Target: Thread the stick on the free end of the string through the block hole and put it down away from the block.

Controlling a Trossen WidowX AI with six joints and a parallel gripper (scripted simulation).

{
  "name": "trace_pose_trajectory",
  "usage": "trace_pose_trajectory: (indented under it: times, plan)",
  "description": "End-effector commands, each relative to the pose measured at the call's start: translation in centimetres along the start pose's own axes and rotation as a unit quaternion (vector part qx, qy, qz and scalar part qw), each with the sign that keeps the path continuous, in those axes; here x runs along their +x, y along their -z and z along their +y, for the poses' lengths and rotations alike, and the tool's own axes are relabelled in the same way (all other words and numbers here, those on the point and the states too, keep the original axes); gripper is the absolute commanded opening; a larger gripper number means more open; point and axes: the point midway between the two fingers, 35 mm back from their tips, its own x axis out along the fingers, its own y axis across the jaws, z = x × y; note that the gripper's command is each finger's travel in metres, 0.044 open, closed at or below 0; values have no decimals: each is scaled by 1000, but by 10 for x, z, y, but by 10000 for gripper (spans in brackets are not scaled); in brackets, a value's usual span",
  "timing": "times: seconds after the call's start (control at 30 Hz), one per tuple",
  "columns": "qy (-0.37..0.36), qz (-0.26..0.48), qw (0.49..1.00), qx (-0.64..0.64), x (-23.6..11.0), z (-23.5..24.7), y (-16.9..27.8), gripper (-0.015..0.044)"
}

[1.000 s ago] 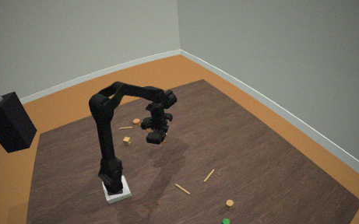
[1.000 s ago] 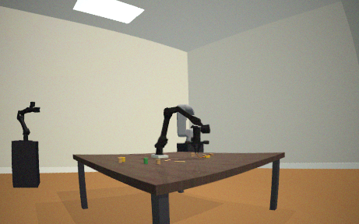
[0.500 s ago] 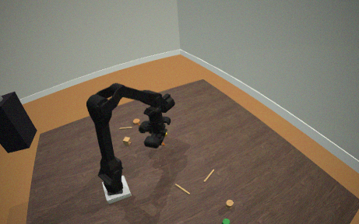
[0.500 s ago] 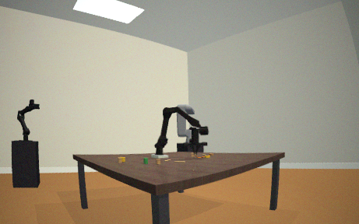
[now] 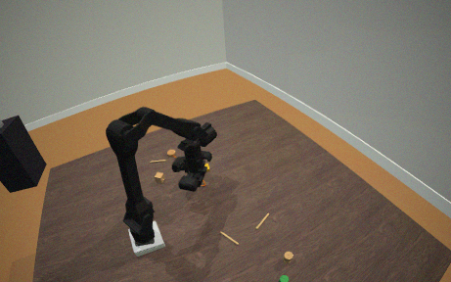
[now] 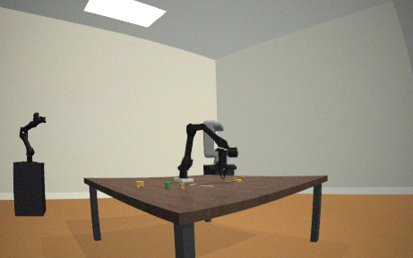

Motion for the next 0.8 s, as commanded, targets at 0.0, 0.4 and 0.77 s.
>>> trace_pose_trajectory:
  times: [0.0, 0.4, 0.77]
  plan:
    - [3, -2, 1000, 2, 1, 2, -2, 0]
    - [2, -3, 1000, 2, 1, 0, -16, 0]
    - [2, -3, 1000, 2, 1, -1, -30, 0]
